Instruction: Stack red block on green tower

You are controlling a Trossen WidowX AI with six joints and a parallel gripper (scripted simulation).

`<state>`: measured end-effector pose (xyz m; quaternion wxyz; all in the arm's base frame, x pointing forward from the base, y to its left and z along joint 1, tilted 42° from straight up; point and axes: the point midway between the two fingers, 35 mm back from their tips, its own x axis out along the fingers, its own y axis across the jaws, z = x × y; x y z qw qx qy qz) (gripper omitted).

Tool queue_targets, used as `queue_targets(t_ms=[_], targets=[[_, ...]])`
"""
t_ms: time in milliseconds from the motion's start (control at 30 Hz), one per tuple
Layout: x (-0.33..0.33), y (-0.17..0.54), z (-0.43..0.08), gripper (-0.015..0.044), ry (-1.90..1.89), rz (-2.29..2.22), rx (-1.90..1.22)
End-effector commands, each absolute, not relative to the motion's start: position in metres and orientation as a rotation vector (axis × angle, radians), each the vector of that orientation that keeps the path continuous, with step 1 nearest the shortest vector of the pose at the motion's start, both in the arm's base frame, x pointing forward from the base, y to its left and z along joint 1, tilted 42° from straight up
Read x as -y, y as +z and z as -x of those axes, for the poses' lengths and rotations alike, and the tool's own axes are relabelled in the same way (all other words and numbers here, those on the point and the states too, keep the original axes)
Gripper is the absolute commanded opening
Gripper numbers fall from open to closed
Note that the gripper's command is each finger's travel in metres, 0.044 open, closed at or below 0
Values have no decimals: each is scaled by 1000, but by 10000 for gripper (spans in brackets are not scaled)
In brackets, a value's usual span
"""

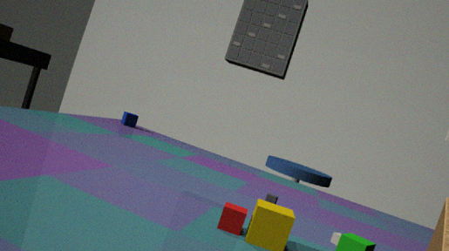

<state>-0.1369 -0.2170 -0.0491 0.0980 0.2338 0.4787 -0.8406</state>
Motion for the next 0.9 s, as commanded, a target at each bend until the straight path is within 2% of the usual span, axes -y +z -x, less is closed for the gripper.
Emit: queue_targets(t_ms=[0,33,433,867], targets=[[218,-49,136,426,-2479,-694,-1418],[221,-50,132,440,-2453,-699,-1423],[264,-65,26,440,-1849,-739,-1515],[252,-60,-106,440,-1195,-661,-1591]])
